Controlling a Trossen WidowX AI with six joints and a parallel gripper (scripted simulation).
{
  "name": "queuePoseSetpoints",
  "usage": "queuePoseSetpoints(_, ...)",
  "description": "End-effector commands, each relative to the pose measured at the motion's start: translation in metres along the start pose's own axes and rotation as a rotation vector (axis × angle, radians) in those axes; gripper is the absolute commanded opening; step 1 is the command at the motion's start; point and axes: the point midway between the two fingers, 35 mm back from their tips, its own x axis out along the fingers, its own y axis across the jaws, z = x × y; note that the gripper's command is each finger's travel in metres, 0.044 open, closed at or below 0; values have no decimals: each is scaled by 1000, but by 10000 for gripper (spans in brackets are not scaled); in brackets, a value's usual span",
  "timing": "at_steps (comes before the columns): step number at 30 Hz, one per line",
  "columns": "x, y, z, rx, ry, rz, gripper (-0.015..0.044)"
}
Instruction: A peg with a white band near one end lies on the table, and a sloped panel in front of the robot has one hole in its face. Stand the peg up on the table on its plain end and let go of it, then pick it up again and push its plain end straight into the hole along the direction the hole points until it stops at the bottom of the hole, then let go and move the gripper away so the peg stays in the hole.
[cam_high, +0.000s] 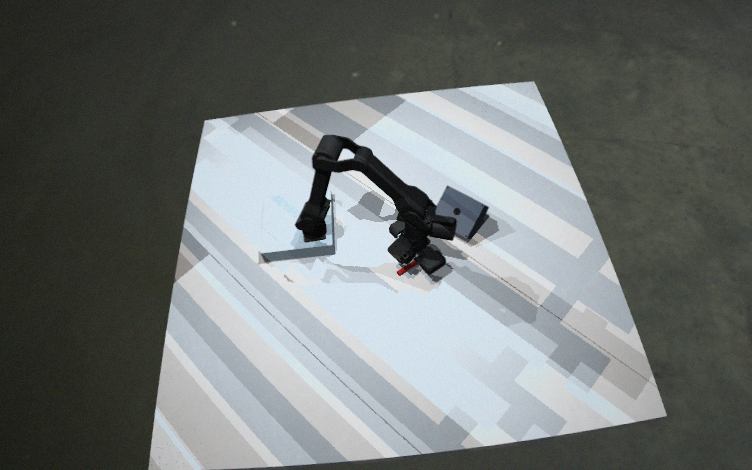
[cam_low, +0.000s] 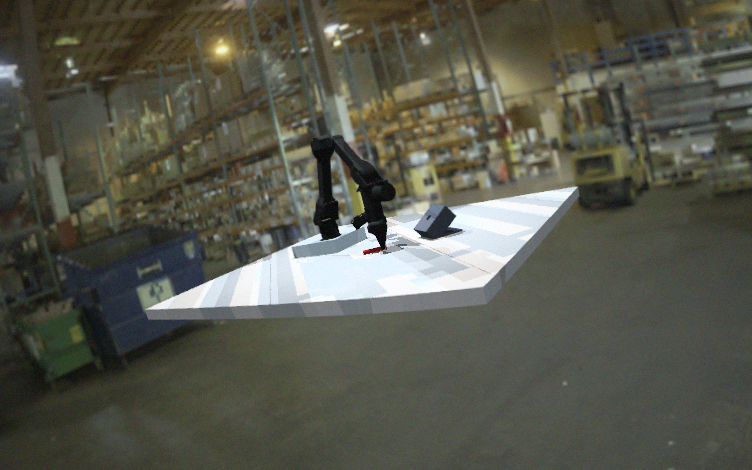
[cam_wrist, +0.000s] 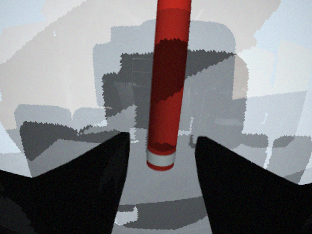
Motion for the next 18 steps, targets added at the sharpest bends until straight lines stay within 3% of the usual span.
queuePoseSetpoints(1,1,0,1,4,-4,2,110)
queuePoseSetpoints(7,1,0,1,4,-4,2,110)
queuePoseSetpoints(18,1,0,1,4,-4,2,49)
